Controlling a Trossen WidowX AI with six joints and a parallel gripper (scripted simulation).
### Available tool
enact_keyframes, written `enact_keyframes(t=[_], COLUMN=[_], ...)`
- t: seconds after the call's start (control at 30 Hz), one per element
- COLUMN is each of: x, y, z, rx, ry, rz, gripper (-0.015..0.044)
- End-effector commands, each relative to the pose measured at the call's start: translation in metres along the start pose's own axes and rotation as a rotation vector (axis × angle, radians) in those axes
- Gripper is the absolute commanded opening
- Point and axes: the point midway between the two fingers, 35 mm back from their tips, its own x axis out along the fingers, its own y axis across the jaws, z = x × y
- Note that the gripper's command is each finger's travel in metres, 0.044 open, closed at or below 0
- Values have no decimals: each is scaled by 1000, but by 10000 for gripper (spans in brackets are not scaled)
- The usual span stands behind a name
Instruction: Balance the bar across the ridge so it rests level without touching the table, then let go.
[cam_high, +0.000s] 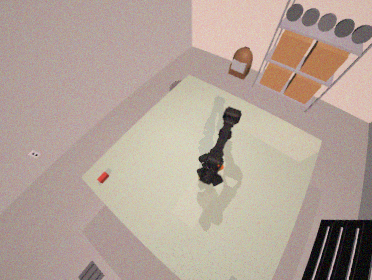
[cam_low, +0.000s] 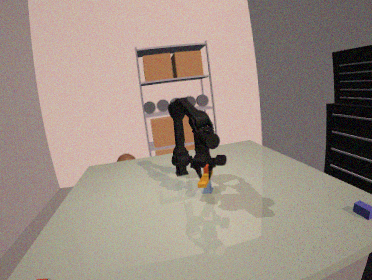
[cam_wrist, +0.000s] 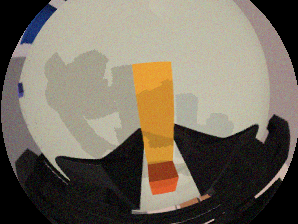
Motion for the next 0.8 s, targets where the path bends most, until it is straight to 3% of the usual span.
enact_keyframes(t=[0.0, 0.6, 0.77], x=[0, 0, 0], y=[0, 0, 0], z=[0, 0, 0], rx=[0, 0, 0], ry=[0, 0, 0], rz=[0, 0, 0], gripper=[0, 0, 131])
